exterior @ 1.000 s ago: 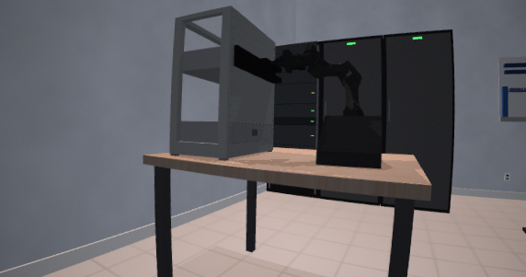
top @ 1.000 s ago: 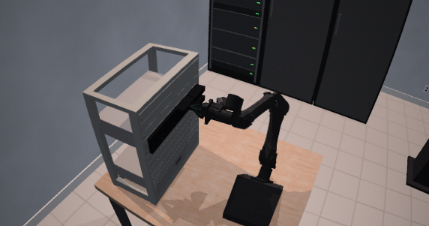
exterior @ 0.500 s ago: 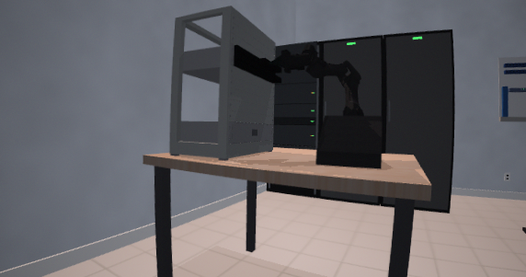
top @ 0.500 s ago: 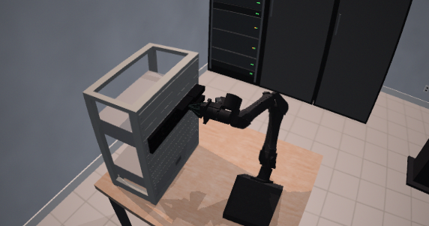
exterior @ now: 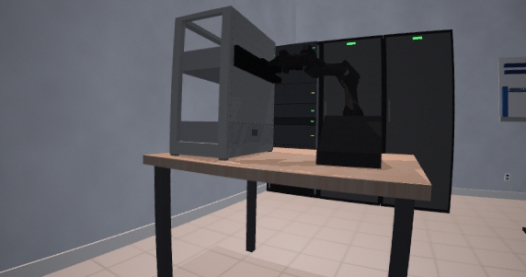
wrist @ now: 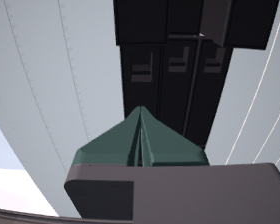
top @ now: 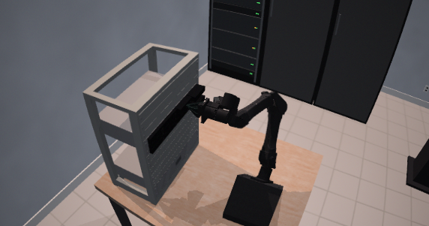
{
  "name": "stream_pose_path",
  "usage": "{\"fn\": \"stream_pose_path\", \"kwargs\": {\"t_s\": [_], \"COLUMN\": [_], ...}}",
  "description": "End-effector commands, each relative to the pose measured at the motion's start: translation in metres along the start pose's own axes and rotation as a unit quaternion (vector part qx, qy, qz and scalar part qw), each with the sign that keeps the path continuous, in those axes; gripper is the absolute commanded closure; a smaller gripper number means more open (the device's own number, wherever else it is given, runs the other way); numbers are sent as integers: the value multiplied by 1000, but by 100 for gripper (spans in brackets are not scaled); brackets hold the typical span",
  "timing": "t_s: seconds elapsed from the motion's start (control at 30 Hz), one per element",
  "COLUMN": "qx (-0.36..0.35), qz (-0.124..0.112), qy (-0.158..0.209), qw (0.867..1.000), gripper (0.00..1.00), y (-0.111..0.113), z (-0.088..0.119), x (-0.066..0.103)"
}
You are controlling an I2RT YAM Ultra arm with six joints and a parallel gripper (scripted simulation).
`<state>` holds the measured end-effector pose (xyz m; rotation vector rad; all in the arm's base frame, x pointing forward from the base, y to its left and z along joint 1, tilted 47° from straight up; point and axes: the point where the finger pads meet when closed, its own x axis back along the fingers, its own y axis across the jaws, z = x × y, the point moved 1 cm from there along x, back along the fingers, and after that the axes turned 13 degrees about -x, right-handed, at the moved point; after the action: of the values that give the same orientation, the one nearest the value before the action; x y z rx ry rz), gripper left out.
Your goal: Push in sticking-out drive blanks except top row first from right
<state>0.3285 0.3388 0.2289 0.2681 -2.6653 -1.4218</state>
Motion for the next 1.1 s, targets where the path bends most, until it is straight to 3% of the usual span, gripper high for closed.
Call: {"fn": "stream_pose_path", "kwargs": {"t_s": [0.0,1.07], "qx": [10,10], "qz": [-5,-5], "qy": [13,13], "qw": [1000,1000], "gripper": [100,100], "y": [3,1], "z": [7,10], "x": [-9,-18]}}
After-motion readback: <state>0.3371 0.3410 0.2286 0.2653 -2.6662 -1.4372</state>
